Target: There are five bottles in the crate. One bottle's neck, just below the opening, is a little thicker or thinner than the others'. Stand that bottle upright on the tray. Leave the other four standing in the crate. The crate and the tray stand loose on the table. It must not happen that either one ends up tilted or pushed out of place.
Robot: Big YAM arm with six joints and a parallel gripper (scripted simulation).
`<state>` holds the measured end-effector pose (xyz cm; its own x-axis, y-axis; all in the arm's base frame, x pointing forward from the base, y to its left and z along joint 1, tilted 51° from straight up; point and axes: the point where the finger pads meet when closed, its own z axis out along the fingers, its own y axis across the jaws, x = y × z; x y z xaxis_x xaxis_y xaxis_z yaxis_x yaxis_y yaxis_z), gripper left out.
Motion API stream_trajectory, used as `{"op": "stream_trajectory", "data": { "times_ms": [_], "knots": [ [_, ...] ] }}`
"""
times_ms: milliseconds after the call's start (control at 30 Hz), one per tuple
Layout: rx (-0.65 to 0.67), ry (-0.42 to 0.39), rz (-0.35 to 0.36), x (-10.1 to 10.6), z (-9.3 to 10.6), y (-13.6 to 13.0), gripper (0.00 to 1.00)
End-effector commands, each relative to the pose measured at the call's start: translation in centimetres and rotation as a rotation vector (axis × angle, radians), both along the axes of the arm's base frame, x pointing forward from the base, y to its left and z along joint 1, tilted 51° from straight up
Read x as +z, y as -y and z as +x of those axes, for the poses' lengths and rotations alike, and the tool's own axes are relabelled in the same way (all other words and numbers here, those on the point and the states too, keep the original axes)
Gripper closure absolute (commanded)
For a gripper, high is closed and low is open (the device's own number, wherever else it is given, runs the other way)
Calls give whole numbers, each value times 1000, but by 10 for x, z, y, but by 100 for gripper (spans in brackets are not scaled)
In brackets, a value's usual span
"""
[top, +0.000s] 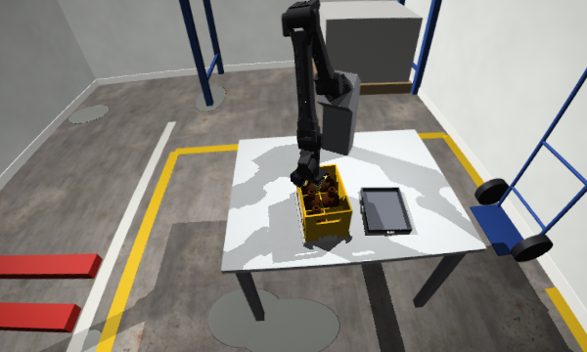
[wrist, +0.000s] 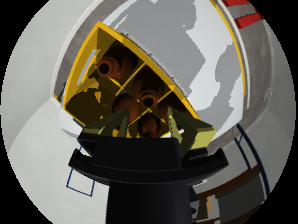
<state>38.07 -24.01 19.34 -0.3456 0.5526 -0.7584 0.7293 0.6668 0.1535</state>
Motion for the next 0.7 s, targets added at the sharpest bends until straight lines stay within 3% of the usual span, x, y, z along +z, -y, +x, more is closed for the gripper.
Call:
{"op": "stream_trajectory", "data": {
  "times_ms": [0,667],
  "knots": [
    [-5,15,-14,9,6,10,39],
    [-4,8,-10,6,4,9,39]
  ]
}}
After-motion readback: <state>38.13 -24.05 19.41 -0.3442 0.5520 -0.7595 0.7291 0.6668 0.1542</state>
